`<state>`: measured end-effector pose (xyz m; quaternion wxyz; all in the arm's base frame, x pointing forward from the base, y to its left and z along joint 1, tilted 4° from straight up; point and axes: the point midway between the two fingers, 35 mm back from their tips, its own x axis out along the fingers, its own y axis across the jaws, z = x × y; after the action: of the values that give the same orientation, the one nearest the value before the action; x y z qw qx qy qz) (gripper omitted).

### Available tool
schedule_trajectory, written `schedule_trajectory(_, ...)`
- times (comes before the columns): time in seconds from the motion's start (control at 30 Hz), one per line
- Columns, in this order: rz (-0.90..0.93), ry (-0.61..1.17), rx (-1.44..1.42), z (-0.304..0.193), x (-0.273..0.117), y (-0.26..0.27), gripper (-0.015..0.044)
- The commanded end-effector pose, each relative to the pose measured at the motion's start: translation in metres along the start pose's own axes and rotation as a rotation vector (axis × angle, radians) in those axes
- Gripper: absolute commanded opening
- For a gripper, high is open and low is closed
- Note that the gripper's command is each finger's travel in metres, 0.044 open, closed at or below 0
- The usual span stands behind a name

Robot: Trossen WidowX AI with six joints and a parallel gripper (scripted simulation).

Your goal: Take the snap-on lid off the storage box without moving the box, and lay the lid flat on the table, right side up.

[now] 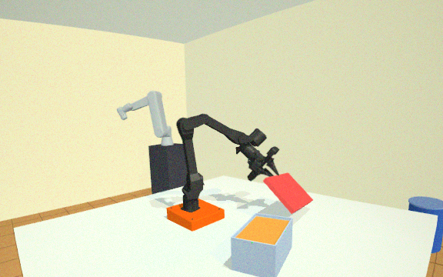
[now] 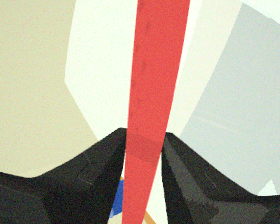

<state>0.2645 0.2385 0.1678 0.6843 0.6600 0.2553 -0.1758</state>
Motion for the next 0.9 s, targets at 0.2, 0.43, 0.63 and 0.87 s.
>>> schedule_trajectory(0.2,0.004,0.001,-0.001,0.000,0.005,-0.005,0.0000)
schedule_trajectory(0.43,0.004,0.001,-0.001,0.000,0.009,-0.009,0.0000)
schedule_trajectory(0.63,0.004,0.001,-0.001,0.000,0.012,-0.013,0.0000)
schedule_trajectory(0.87,0.004,0.001,-0.001,0.000,0.016,-0.017,0.0000)
